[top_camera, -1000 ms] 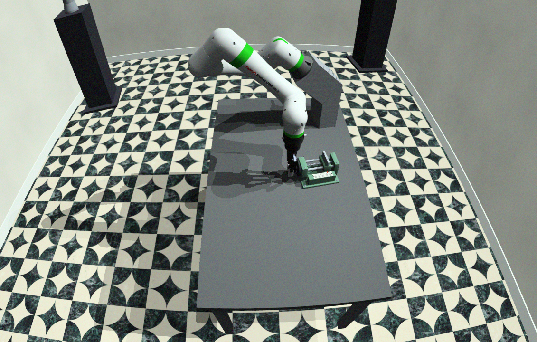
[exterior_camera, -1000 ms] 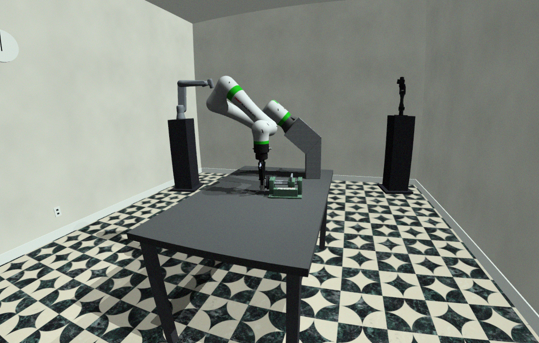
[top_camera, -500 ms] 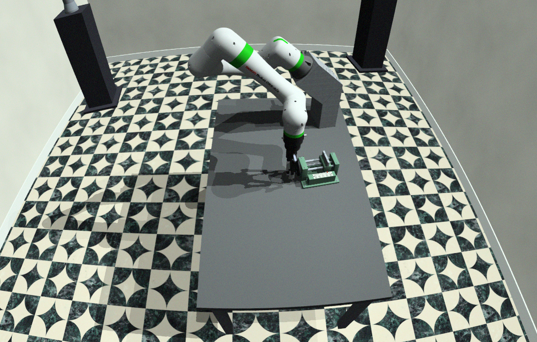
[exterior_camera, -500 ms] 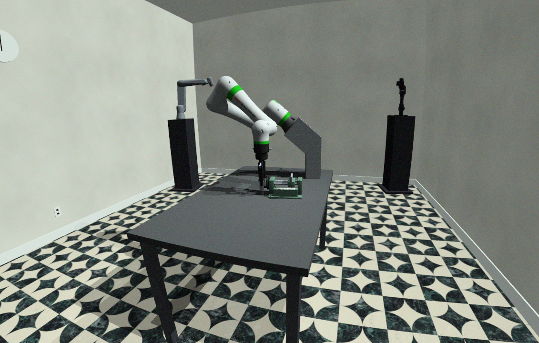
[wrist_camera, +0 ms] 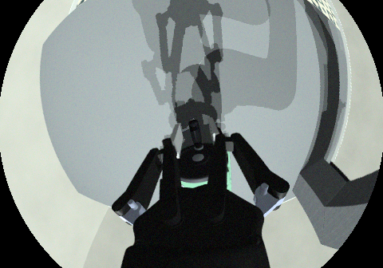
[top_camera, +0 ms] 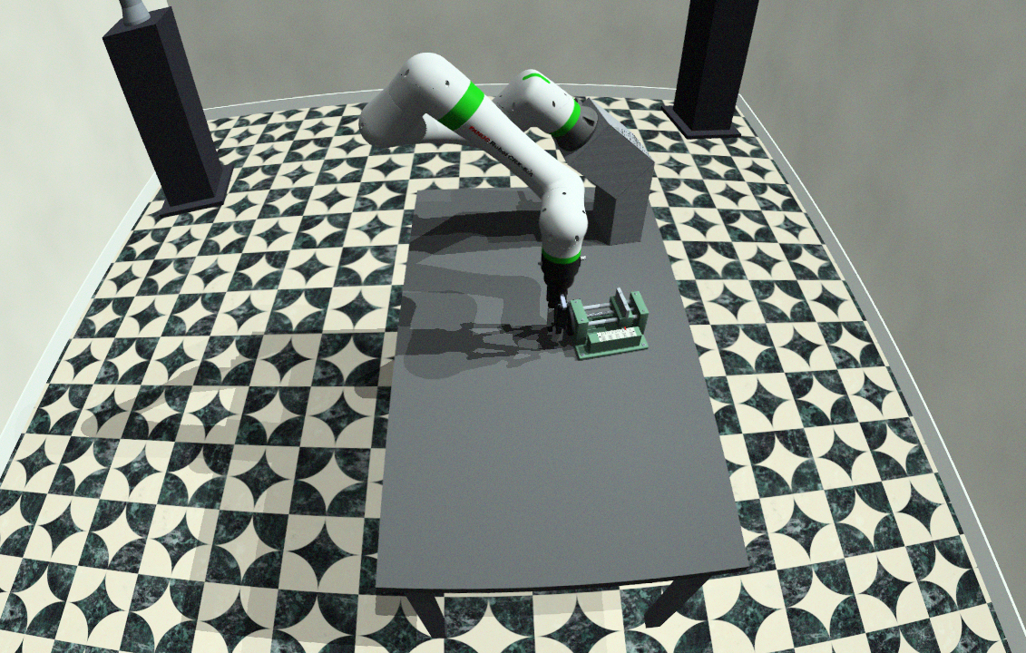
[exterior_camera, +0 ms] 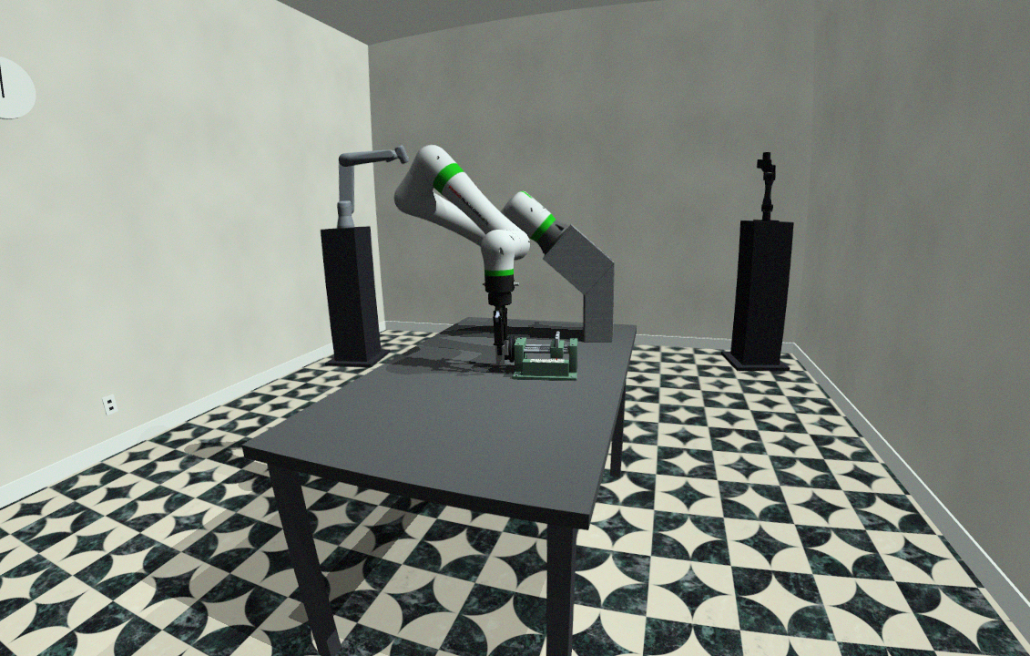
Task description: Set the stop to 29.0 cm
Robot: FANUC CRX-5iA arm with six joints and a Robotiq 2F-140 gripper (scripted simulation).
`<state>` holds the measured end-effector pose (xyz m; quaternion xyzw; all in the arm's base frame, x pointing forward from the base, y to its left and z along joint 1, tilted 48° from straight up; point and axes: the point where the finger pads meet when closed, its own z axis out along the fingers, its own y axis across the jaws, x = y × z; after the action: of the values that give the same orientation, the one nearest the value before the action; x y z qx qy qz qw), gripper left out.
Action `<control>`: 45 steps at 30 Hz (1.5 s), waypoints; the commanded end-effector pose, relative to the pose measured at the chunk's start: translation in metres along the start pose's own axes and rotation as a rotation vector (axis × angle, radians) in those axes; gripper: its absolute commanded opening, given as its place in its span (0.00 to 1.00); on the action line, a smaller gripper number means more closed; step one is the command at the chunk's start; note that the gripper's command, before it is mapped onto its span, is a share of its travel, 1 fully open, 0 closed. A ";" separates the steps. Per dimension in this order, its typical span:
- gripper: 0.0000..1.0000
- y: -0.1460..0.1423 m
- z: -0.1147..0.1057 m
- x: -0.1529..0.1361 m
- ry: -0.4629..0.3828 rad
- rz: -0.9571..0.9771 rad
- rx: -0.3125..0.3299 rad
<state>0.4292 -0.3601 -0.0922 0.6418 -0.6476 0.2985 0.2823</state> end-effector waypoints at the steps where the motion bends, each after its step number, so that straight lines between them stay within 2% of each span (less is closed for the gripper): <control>1: 0.33 0.000 -0.005 0.000 0.000 0.000 0.000; 4: 0.33 0.000 -0.028 0.000 0.000 0.000 0.000; 6: 0.33 0.000 -0.028 0.000 0.000 0.000 0.000; 11: 0.33 0.000 -0.082 0.000 0.000 0.000 0.000; 14: 0.33 0.000 -0.098 0.000 0.000 0.000 0.000; 31: 0.33 0.000 -0.100 0.000 0.000 0.000 0.000; 37: 0.33 0.000 -0.126 0.000 0.000 0.000 0.000; 42: 0.33 0.000 -0.129 0.000 0.000 0.000 0.000; 45: 0.33 -0.005 -0.129 -0.013 0.000 0.000 0.000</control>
<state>0.4277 -0.2628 -0.0090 0.6420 -0.6474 0.2984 0.2822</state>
